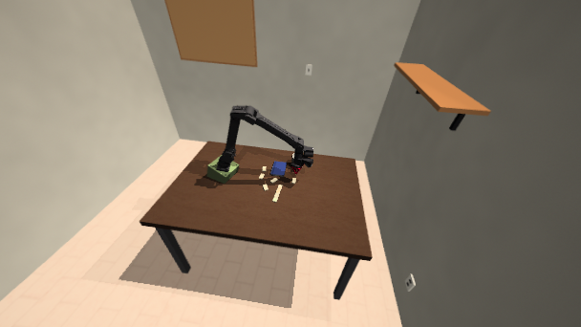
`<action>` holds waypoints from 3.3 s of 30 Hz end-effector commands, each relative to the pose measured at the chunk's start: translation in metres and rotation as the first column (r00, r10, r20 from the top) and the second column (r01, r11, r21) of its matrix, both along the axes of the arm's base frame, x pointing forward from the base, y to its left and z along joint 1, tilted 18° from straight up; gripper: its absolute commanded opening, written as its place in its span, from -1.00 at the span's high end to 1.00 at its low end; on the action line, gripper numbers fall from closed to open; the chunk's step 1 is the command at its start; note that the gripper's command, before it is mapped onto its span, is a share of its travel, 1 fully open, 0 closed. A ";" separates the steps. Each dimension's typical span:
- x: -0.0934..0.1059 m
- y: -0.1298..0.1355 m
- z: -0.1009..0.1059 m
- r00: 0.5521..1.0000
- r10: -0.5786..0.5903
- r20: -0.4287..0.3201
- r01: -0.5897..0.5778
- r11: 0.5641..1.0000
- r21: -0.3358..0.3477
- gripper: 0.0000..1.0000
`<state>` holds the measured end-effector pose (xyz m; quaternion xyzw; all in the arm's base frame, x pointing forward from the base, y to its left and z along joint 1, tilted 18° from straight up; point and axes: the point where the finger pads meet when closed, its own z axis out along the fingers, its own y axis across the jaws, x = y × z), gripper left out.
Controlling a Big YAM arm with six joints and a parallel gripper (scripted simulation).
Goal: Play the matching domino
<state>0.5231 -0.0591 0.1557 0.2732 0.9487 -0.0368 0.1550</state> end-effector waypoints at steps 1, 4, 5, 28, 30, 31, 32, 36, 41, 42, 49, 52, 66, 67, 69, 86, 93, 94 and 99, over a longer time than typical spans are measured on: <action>0.004 0.005 0.034 0.986 -0.131 0.105 0.129 0.991 0.030 0.14; 0.004 0.005 0.034 0.986 -0.131 0.105 0.129 0.991 0.030 0.14; 0.004 0.005 0.034 0.986 -0.131 0.105 0.129 0.991 0.030 0.14; -0.008 0.002 0.010 0.660 -0.747 0.076 0.712 0.655 0.253 0.14; -0.008 0.004 0.014 0.575 -0.815 0.070 0.769 0.568 0.294 0.14; -0.008 0.005 0.015 0.530 -0.845 0.065 0.794 0.522 0.313 0.14; -0.008 0.006 0.017 0.488 -0.871 0.059 0.813 0.478 0.331 0.14; -0.008 0.006 0.017 0.484 -0.873 0.059 0.815 0.474 0.333 0.14; -0.008 0.000 0.002 0.510 -0.860 0.040 0.812 0.496 0.307 0.14; -0.008 0.001 0.004 0.489 -0.872 0.036 0.822 0.473 0.317 0.14; -0.012 0.006 0.011 0.336 -0.942 -0.006 0.871 0.308 0.382 0.14; -0.012 0.006 0.011 0.336 -0.942 -0.006 0.871 0.308 0.382 0.14; -0.014 0.003 0.007 0.359 -0.933 -0.017 0.866 0.327 0.379 0.14; -0.014 0.003 0.007 0.359 -0.933 -0.017 0.866 0.327 0.379 0.14; -0.014 0.003 0.007 0.359 -0.933 -0.017 0.866 0.327 0.379 0.14; -0.014 -0.001 0.006 0.388 -0.922 -0.014 0.855 0.354 0.380 0.14; -0.014 0.001 -0.006 0.388 -0.921 -0.027 0.864 0.354 0.358 0.14; -0.014 0.000 -0.004 0.391 -0.920 -0.024 0.861 0.356 0.362 0.14; -0.013 -0.003 0.005 0.402 -0.915 -0.011 0.848 0.368 0.382 0.14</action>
